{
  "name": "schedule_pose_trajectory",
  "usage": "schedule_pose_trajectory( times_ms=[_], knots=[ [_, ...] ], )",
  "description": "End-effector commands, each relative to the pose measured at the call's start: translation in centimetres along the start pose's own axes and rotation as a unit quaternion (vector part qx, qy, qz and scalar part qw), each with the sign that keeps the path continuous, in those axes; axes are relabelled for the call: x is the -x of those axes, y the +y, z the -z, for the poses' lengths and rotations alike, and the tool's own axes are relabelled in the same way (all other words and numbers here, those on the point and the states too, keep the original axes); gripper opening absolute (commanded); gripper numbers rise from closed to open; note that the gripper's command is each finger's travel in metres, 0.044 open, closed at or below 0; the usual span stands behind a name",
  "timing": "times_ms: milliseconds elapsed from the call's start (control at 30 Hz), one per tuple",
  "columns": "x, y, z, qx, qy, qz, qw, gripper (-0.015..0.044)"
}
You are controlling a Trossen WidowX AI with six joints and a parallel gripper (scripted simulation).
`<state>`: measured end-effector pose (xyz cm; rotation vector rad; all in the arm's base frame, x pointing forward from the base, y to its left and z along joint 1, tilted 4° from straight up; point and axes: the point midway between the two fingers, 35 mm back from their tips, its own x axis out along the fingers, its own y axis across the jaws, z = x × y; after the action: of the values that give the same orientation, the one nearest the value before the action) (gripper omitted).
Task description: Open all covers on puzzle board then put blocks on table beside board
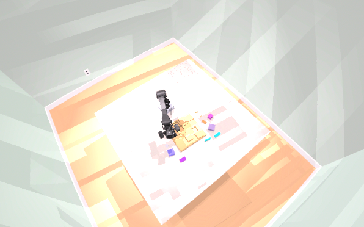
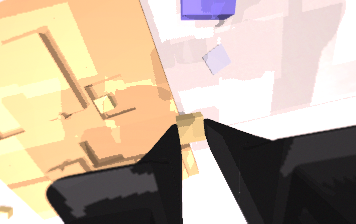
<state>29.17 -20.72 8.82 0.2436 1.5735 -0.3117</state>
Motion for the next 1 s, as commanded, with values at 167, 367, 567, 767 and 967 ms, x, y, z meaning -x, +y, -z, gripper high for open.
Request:
schedule_pose_trajectory(
  times_ms=[167, 367, 567, 767, 967],
  knots=[
    [-0.3, -3.1, 1.7, 0.002, 0.005, 0.002, 1.0, 0.008],
    [-0.3, -5.2, 2.9, 0.002, 0.006, 0.003, 1.0, 0.008],
    [-0.3, -7.0, 4.1, 0.002, 0.008, 0.005, 1.0, 0.008],
    [-0.7, -7.3, 4.2, 0.002, 0.008, 0.005, 1.0, 0.008],
    [-1.7, -7.3, 4.1, 0.002, 0.008, 0.005, 1.0, 0.008]
  ],
)
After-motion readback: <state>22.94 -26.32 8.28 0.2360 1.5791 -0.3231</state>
